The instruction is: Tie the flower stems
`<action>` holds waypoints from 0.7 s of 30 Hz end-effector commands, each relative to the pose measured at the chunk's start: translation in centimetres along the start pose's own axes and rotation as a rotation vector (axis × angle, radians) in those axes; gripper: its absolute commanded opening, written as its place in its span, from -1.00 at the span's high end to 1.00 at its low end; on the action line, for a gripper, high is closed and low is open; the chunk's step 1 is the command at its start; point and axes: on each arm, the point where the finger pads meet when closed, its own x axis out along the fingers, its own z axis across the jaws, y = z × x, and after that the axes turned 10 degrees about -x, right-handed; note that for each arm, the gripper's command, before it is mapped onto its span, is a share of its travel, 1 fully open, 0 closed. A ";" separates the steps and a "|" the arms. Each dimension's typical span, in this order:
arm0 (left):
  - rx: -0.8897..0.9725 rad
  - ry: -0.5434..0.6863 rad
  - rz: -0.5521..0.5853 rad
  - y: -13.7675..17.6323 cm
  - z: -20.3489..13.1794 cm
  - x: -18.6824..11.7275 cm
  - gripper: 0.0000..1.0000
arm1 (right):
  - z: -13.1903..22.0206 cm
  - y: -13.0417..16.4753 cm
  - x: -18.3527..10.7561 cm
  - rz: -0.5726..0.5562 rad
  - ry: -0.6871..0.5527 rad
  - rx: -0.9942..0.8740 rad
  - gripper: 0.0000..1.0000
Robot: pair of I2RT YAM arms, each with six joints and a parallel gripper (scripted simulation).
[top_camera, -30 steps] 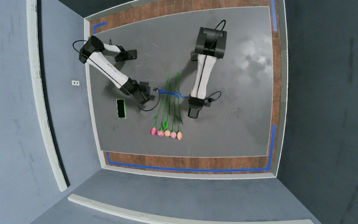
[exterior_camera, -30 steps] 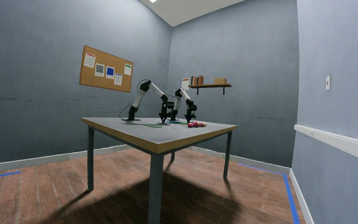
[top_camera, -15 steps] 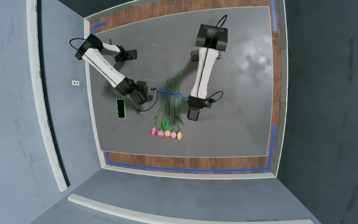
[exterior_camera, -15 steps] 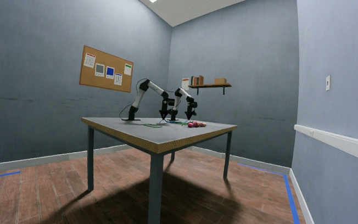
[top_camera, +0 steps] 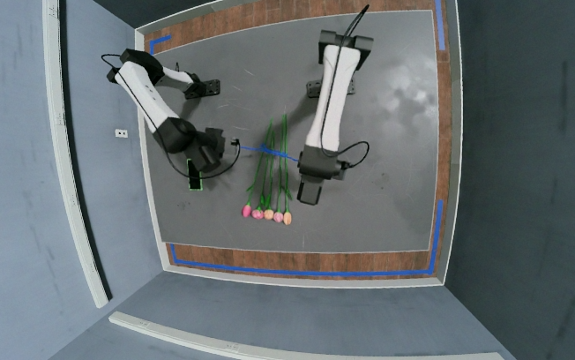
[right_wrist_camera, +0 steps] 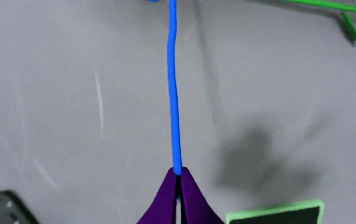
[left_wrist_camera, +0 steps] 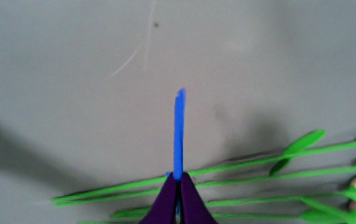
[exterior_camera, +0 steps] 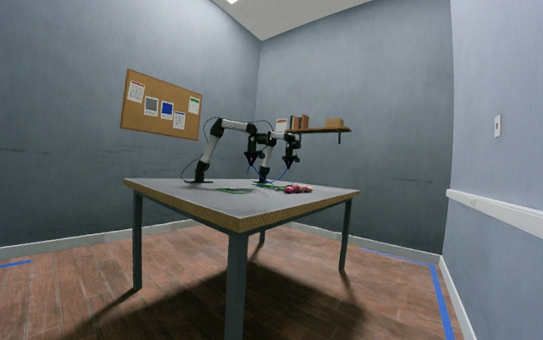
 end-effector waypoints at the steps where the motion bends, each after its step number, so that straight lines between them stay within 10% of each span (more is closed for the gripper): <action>1: -0.003 -0.034 -0.011 -0.2 1.2 -3.6 1.00 | 0.8 0.6 -4.0 -0.005 0.001 -0.006 1.00; 21: -0.002 0.353 0.052 -0.1 0.9 -15.0 1.00 | 0.7 0.6 -15.3 -0.210 0.304 -0.005 1.00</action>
